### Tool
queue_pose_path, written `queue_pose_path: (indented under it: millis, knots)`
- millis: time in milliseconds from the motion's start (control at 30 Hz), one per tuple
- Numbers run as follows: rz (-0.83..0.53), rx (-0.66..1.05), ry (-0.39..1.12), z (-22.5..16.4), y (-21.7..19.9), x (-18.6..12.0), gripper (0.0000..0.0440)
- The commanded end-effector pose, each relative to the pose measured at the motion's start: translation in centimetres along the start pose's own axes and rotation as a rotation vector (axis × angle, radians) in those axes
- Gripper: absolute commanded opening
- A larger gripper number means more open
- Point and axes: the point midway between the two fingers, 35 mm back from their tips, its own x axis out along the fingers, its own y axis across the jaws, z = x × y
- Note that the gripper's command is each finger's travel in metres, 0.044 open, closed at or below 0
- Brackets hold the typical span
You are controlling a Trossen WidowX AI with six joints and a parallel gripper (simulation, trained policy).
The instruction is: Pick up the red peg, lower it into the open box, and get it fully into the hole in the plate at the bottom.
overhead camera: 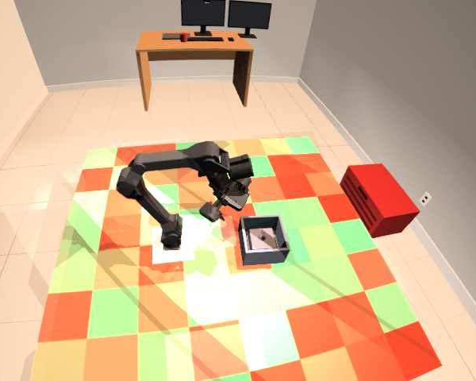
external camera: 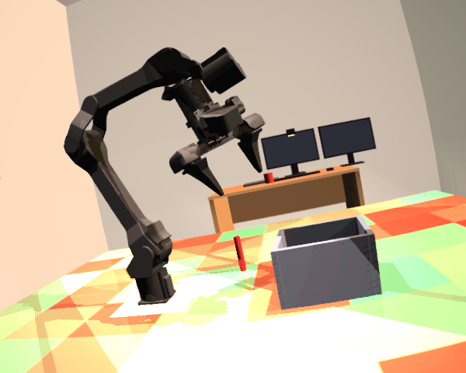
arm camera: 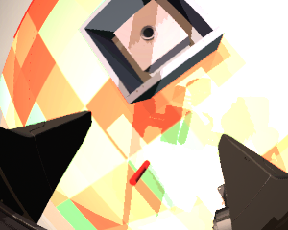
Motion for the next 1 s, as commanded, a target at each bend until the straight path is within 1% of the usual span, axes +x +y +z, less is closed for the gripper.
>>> queue_pose_path:
  millis: [0, 267, 567, 767, 967]
  knots:
    - [-0.029, 0.039, 0.032, -1.8, 0.0, 0.6, 0.044]
    - [-0.108, 0.117, 0.103, -5.9, 0.4, 3.0, 0.044]
    - [-0.173, 0.178, 0.141, -10.0, 0.9, 6.1, 0.044]
    - [-0.178, 0.193, 0.153, -12.3, 1.3, 8.5, 0.044]
    - [-0.15, 0.19, 0.163, -14.3, 1.7, 11.2, 0.044]
